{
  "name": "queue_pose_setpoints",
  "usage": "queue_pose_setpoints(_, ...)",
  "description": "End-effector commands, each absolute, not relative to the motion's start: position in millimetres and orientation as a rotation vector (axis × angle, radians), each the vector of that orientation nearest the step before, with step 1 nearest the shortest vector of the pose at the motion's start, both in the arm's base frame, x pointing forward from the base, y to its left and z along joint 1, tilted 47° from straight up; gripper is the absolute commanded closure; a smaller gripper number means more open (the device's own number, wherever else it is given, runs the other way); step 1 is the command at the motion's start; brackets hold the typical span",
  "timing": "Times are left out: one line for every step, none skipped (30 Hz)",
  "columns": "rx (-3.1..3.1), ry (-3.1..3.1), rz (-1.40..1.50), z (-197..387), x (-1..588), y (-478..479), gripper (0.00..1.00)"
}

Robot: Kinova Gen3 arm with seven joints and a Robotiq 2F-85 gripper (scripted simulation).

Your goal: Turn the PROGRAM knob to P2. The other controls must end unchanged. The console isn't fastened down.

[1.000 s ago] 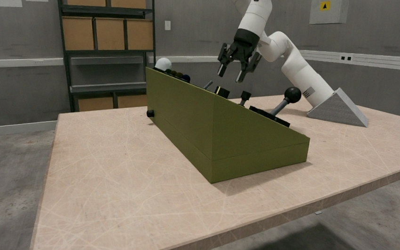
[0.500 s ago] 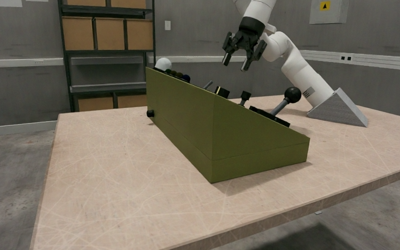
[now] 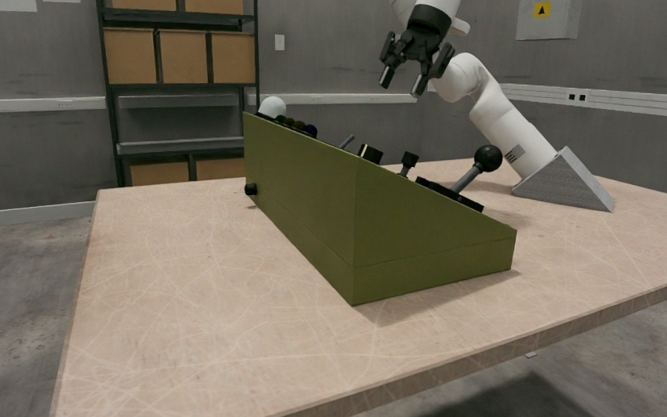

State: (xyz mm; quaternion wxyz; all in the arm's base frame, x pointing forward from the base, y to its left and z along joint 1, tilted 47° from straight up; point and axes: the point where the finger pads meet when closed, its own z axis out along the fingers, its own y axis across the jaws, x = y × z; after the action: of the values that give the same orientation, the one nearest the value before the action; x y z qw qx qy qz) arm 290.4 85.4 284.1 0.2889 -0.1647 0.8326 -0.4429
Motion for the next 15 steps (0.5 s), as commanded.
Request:
queue_pose_setpoints(-0.448, 2.225, -1.175, 287.3, 285.0, 92.1, 0.23)
queue_pose_setpoints(-0.448, 2.225, -1.175, 287.7, 284.5, 92.6, 0.23)
queue_pose_setpoints(-0.448, 2.225, -1.175, 288.0, 284.1, 93.0, 0.23)
queue_pose_setpoints(-0.448, 2.225, -1.175, 288.2, 283.8, 93.3, 0.23)
queue_pose_setpoints(-0.448, 2.225, -1.175, 288.3, 283.6, 93.5, 0.23)
queue_pose_setpoints(-0.448, 2.225, -1.175, 288.4, 283.5, 93.6, 0.23)
queue_pose_setpoints(-0.448, 2.225, -1.175, 288.4, 283.5, 93.6, 0.23)
queue_pose_setpoints(-0.448, 2.225, -1.175, 288.4, 283.5, 93.6, 0.23)
queue_pose_setpoints(-0.448, 2.225, -1.175, 288.4, 283.5, 93.6, 0.23)
queue_pose_setpoints(-0.448, 2.225, -1.175, 288.4, 283.5, 93.6, 0.23)
queue_pose_setpoints(-0.448, 2.225, -1.175, 288.4, 283.5, 93.6, 0.23)
queue_pose_setpoints(-0.448, 2.225, -1.175, 288.4, 283.5, 93.6, 0.23)
queue_pose_setpoints(-0.448, 2.225, -1.175, 288.4, 283.5, 93.6, 0.23)
queue_pose_setpoints(-0.448, 2.225, -1.175, 288.4, 283.5, 93.6, 0.23)
queue_pose_setpoints(-0.448, 2.225, -1.175, 288.4, 283.5, 93.6, 0.23)
